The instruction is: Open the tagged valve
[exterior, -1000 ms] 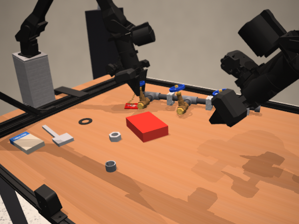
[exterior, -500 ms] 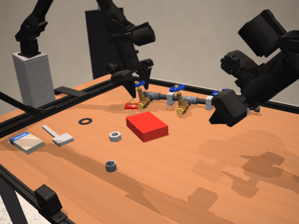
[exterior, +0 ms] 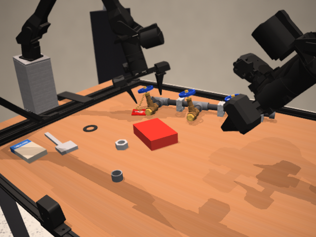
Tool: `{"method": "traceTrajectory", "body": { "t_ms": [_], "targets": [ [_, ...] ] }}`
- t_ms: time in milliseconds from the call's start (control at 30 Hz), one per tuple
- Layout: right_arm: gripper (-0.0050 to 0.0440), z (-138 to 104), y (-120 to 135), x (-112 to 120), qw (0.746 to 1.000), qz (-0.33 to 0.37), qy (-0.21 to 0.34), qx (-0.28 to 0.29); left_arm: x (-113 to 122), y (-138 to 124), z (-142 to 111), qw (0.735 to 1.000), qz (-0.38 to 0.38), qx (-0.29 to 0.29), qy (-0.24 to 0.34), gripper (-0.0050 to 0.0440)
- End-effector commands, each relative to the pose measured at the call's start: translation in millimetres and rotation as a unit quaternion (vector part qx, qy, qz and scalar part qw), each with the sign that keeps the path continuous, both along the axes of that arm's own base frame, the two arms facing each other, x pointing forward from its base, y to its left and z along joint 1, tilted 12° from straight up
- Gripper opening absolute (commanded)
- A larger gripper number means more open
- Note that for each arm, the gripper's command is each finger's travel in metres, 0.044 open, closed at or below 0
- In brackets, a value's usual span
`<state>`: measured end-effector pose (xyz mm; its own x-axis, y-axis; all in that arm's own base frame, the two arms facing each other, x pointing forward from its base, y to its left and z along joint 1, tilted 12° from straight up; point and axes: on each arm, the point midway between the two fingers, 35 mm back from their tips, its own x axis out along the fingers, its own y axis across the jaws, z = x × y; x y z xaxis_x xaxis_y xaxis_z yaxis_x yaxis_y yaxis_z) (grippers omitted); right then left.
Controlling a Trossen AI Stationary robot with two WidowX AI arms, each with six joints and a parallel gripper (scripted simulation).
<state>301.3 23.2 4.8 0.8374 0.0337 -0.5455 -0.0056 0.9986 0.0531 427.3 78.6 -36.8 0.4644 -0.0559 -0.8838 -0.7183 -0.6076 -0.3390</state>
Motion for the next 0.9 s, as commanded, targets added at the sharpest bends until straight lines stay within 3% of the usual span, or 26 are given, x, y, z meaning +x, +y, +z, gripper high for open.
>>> {"method": "traceTrajectory", "body": {
  "t_ms": [0,67,233,467,567,633,800,867],
  "targets": [
    [0.04,0.0,0.0,0.0,1.0,0.0,0.0,0.0,-0.2,-0.4,-0.1,0.994,-0.097,0.05,-0.005,0.04],
    [0.04,0.0,0.0,0.0,1.0,0.0,0.0,0.0,-0.2,-0.4,-0.1,0.994,-0.097,0.05,-0.005,0.04],
    [0.04,0.0,0.0,0.0,1.0,0.0,0.0,0.0,-0.3,-0.5,-0.2,0.958,-0.253,0.132,-0.014,0.04],
    [0.04,0.0,0.0,0.0,1.0,0.0,0.0,0.0,-0.4,-0.5,-0.2,0.954,-0.266,0.139,-0.015,0.04],
    [0.04,0.0,0.0,0.0,1.0,0.0,0.0,0.0,-0.1,0.2,-0.7,0.957,-0.258,0.135,-0.016,0.0328],
    [0.04,0.0,0.0,0.0,1.0,0.0,0.0,0.0,-0.1,0.2,-0.7,0.957,-0.258,0.135,-0.016,0.0328],
    [0.04,0.0,0.0,0.0,1.0,0.0,0.0,0.0,-0.1,0.2,-0.7,0.957,-0.258,0.135,-0.016,0.0208],
    [0.04,0.0,0.0,0.0,1.0,0.0,0.0,0.0,-0.1,0.2,-0.7,0.957,-0.258,0.135,-0.016,0.0201]
  ]
}}
